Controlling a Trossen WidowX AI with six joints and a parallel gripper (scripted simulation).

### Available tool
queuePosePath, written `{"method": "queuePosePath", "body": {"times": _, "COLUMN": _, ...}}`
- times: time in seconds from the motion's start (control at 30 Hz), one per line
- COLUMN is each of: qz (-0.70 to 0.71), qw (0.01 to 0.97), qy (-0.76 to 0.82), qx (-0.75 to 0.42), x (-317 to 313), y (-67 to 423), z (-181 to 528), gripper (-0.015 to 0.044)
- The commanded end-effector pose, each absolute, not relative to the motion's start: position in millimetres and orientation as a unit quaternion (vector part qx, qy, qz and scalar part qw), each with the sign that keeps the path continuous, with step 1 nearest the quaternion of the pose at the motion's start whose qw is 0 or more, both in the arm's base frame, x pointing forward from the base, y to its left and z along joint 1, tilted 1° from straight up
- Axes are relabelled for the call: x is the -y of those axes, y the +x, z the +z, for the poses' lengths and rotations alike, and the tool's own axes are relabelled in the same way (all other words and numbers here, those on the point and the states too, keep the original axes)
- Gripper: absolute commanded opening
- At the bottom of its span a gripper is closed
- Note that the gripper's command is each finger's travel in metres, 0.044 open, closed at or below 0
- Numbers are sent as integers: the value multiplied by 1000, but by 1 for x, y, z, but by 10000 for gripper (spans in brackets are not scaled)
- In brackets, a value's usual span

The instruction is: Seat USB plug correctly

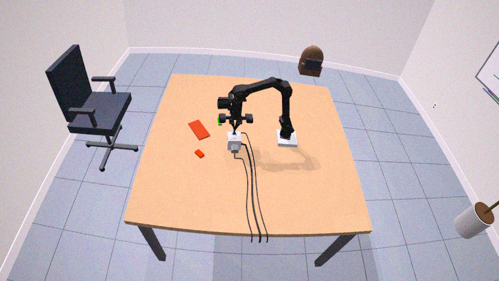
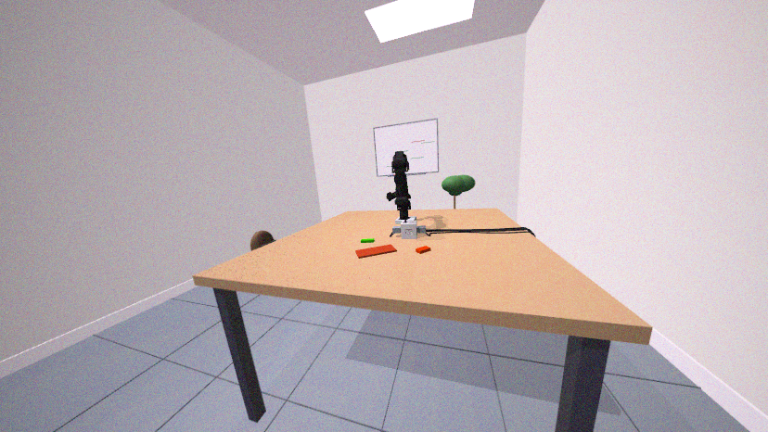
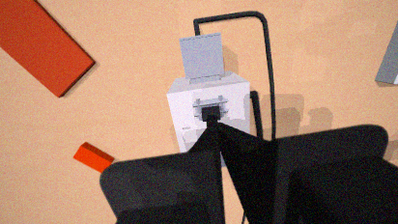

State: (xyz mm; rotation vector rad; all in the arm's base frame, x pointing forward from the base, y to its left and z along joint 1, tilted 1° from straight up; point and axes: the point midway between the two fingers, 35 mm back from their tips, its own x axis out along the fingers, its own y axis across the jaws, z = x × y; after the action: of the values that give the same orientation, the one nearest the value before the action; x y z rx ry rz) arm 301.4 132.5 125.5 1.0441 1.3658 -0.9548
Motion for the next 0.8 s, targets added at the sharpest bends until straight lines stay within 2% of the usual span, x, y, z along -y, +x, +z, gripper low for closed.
{"method": "queuePosePath", "body": {"times": 0.0, "qz": -405, "qw": 553, "qy": 443, "qx": -579, "x": -133, "y": 301, "z": 124, "gripper": 0}}
{"method": "queuePosePath", "body": {"times": 0.77, "qz": -405, "qw": 553, "qy": 443, "qx": -579, "x": -133, "y": 301, "z": 121, "gripper": 0}}
